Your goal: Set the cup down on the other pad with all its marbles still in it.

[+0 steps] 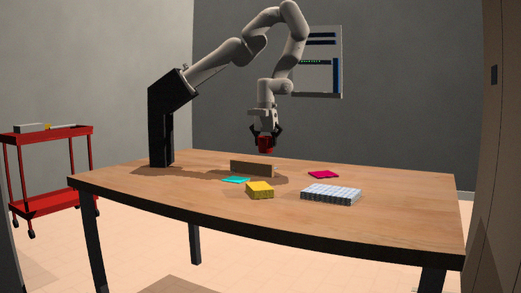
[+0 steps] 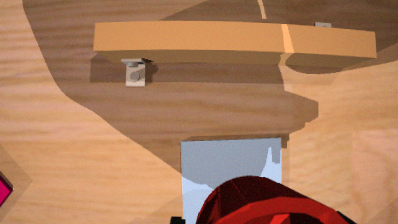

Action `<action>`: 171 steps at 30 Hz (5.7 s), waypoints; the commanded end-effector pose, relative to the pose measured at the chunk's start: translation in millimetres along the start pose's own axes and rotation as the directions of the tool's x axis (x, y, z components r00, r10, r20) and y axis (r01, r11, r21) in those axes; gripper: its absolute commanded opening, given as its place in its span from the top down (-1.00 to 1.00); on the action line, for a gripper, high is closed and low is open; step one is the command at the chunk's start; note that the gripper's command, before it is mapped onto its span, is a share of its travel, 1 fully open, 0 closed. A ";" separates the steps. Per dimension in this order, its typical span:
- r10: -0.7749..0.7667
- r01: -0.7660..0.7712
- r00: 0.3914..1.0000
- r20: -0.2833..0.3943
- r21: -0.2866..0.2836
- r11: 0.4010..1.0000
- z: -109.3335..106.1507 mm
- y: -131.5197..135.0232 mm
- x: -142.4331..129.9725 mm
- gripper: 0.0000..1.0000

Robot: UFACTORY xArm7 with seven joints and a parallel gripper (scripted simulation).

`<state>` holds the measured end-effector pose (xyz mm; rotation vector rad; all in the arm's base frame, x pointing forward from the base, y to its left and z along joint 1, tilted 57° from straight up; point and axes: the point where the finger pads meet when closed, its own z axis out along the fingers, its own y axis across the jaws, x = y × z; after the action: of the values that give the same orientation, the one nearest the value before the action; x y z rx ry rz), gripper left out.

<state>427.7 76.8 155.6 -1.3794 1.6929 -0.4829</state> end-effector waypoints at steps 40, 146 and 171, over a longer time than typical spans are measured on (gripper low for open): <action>0.000 0.000 1.000 0.000 -0.001 1.000 -4.1 -0.2 22.7 -0.70; 0.000 0.000 1.000 0.000 -0.001 1.000 31.9 -0.4 235.4 -0.70; 0.000 0.000 1.000 0.000 -0.001 1.000 59.3 -0.3 236.4 -0.70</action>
<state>475.9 -127.6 33.8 -1.3806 1.6910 -0.4798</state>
